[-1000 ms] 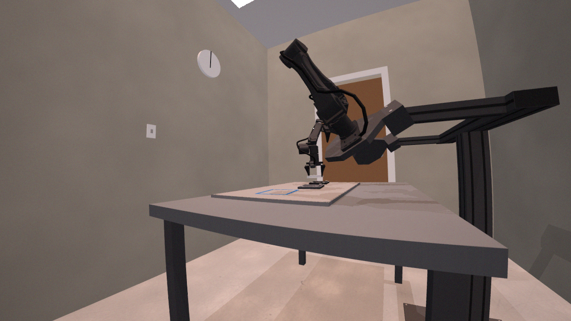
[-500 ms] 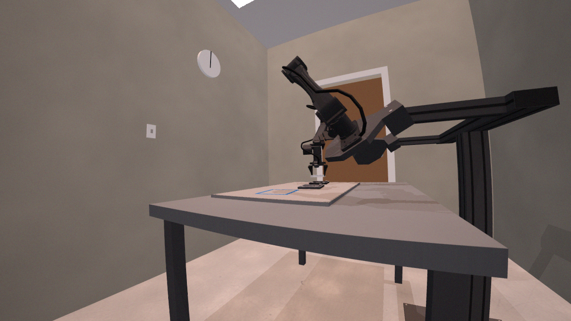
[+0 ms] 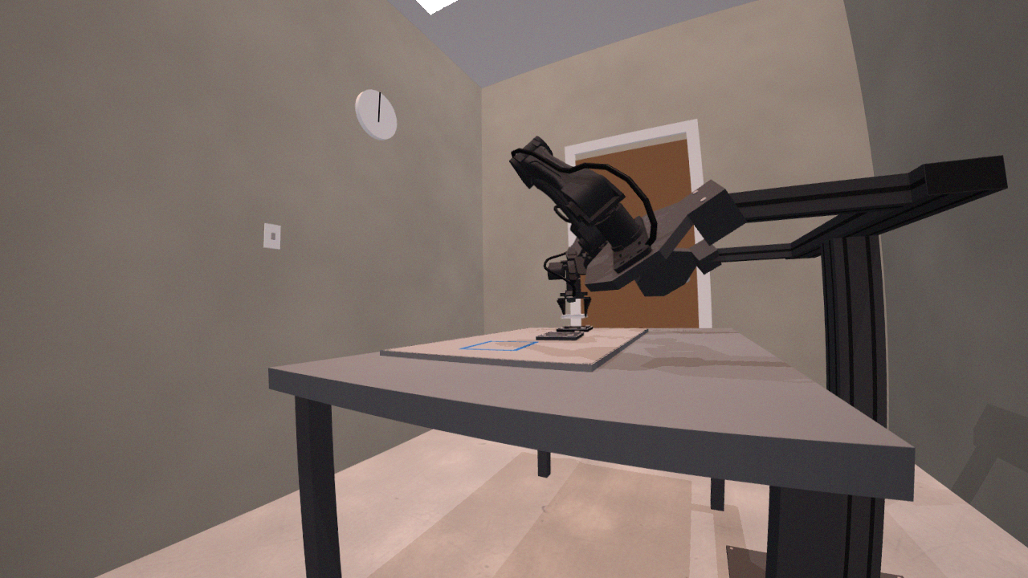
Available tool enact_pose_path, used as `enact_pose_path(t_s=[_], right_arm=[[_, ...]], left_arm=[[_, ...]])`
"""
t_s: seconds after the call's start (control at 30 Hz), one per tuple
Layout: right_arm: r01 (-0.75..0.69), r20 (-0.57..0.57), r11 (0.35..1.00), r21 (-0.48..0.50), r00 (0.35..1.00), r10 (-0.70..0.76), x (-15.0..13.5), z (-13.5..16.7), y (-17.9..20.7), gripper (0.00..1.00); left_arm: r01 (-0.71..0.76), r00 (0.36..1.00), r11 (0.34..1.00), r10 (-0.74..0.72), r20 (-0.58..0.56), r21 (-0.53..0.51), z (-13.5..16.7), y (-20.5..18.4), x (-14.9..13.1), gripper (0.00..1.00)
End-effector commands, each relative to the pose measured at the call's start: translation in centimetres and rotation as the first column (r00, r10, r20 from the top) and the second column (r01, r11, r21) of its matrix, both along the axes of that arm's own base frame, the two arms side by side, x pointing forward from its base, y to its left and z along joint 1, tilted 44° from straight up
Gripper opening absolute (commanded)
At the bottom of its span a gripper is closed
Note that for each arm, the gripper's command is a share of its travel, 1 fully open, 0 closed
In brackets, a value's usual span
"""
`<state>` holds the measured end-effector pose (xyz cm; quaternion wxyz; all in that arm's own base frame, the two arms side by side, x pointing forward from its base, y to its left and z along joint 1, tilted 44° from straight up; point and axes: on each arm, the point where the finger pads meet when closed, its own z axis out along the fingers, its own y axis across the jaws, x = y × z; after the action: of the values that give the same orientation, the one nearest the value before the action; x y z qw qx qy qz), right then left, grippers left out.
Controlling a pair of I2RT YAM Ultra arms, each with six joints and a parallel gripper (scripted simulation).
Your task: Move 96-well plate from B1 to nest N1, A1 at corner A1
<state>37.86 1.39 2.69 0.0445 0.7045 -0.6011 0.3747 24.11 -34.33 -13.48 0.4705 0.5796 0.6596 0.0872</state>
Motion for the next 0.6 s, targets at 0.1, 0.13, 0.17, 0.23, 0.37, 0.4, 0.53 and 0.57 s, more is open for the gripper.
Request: enact_pose_path(t_s=[0.1,0.13,0.17,0.23,0.37,0.4,0.53,0.57], right_arm=[[-0.029,0.001,1.000,0.007,1.000,0.029,-0.1,0.5,0.7,0.81],[-0.029,0.001,1.000,0.007,1.000,0.029,-0.1,0.5,0.7,0.81],[-0.051,0.007,0.999,0.015,0.999,0.051,-0.1,0.2,1.3,0.81],[-0.055,0.004,0.998,0.014,0.998,0.055,0.3,-0.5,1.2,0.81],[-0.023,-0.027,1.000,-0.003,0.999,0.023,-0.1,-1.7,-0.1,0.81],[-0.028,-0.027,1.000,-0.003,0.999,0.028,-0.1,-1.7,0.1,0.81],[-0.029,-0.027,1.000,-0.003,0.999,0.029,-0.1,-1.7,0.2,0.81],[-0.029,-0.027,1.000,-0.003,0.999,0.029,-0.1,-1.7,0.2,0.81]], left_arm=[[0.079,0.996,0.993,-0.075,0.039,-0.089,1.3,-3.1,-0.2,1.00],[0.079,0.996,0.993,-0.075,0.039,-0.089,1.3,-3.1,-0.2,1.00],[0.079,0.996,0.993,-0.075,0.039,-0.089,1.3,-3.1,-0.2,1.00],[0.079,0.996,0.993,-0.075,0.039,-0.089,1.3,-3.1,-0.2,1.00],[0.079,0.996,0.993,-0.075,0.039,-0.089,1.3,-3.1,-0.2,1.00],[0.079,0.996,0.993,-0.075,0.039,-0.089,1.3,-3.1,-0.2,1.00],[0.079,0.996,0.993,-0.075,0.039,-0.089,1.3,-3.1,-0.2,1.00],[0.079,0.996,0.993,-0.075,0.039,-0.089,1.3,-3.1,-0.2,1.00]])
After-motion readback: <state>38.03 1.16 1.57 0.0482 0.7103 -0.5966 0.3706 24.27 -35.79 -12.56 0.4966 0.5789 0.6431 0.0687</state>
